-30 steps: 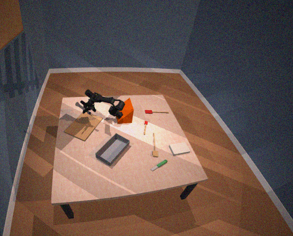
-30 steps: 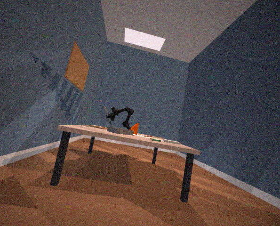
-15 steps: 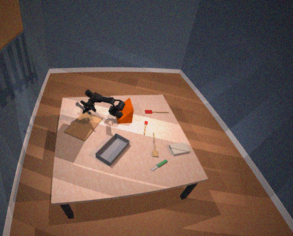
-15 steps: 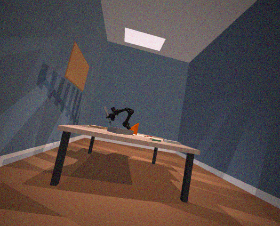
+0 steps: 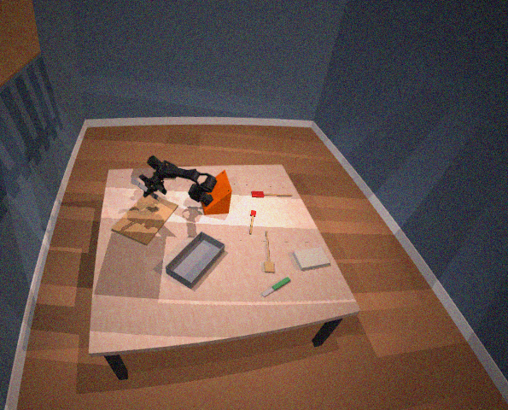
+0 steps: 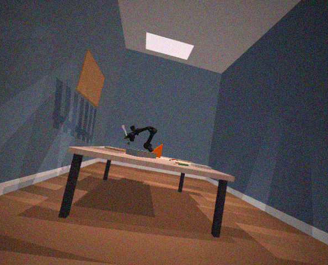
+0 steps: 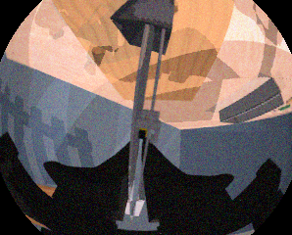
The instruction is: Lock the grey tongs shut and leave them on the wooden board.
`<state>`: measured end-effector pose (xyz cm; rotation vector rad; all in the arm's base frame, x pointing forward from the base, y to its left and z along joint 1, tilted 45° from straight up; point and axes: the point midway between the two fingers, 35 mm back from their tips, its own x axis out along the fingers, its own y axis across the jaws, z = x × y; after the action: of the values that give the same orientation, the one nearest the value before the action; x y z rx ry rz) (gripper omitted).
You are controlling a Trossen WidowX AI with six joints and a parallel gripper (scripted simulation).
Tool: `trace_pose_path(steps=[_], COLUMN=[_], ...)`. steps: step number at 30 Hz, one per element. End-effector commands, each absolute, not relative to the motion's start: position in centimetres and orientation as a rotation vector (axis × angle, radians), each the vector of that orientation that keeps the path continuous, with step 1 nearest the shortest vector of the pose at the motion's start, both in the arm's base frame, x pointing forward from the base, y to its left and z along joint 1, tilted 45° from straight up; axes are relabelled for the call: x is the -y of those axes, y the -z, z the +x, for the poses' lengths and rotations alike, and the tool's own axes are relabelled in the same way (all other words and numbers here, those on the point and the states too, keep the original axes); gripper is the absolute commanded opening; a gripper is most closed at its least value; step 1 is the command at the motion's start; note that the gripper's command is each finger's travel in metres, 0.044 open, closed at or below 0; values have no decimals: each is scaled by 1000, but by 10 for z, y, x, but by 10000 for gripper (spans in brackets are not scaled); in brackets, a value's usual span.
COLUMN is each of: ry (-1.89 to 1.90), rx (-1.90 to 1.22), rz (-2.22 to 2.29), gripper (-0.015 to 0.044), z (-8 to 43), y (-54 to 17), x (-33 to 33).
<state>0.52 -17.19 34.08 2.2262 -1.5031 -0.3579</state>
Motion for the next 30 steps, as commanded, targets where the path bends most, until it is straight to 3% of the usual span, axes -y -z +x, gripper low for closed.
trace_pose_path(steps=[1, 30], ry=[359, 326], rx=[1494, 1815], rz=[2226, 2455], gripper=[-150, -150], z=[6, 9], y=[-342, -370], x=[172, 202])
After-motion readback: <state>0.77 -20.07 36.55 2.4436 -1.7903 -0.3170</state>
